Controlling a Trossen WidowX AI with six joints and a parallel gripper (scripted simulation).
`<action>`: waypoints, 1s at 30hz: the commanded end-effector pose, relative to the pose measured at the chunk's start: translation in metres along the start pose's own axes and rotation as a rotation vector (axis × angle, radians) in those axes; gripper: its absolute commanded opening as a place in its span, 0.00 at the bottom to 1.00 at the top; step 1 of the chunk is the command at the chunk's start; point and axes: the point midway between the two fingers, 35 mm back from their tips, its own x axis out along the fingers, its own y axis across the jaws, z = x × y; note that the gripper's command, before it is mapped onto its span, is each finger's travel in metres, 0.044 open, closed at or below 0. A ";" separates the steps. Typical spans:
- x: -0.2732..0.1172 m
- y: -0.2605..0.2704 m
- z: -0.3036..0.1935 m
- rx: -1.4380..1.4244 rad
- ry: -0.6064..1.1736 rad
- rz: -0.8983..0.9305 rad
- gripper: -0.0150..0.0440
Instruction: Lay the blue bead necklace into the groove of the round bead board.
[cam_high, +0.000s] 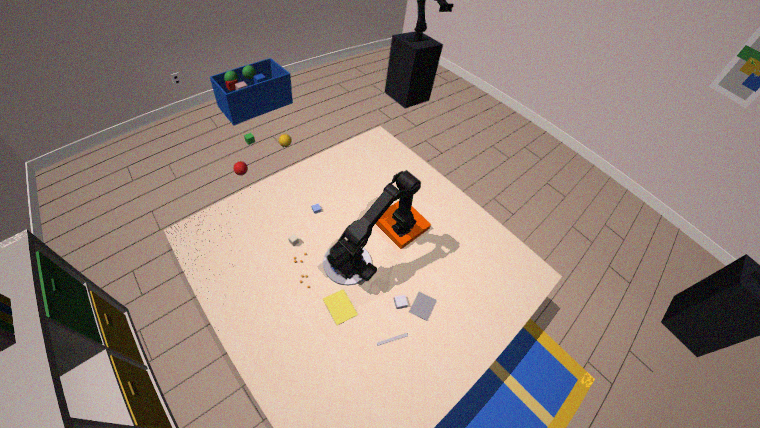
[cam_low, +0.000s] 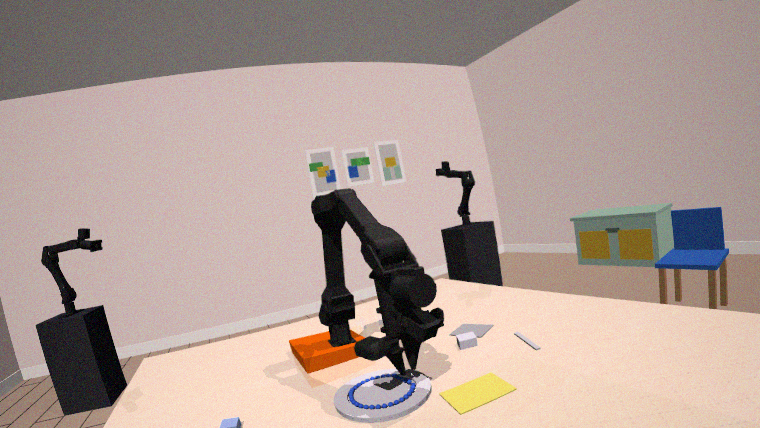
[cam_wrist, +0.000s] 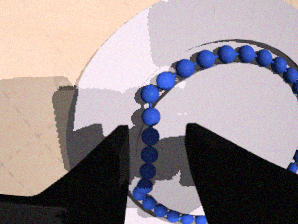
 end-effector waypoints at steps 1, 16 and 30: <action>0.008 0.000 -0.002 -0.001 0.011 0.002 0.46; 0.029 0.000 -0.004 -0.005 0.017 0.003 0.46; 0.026 0.000 -0.003 -0.003 0.011 0.002 0.25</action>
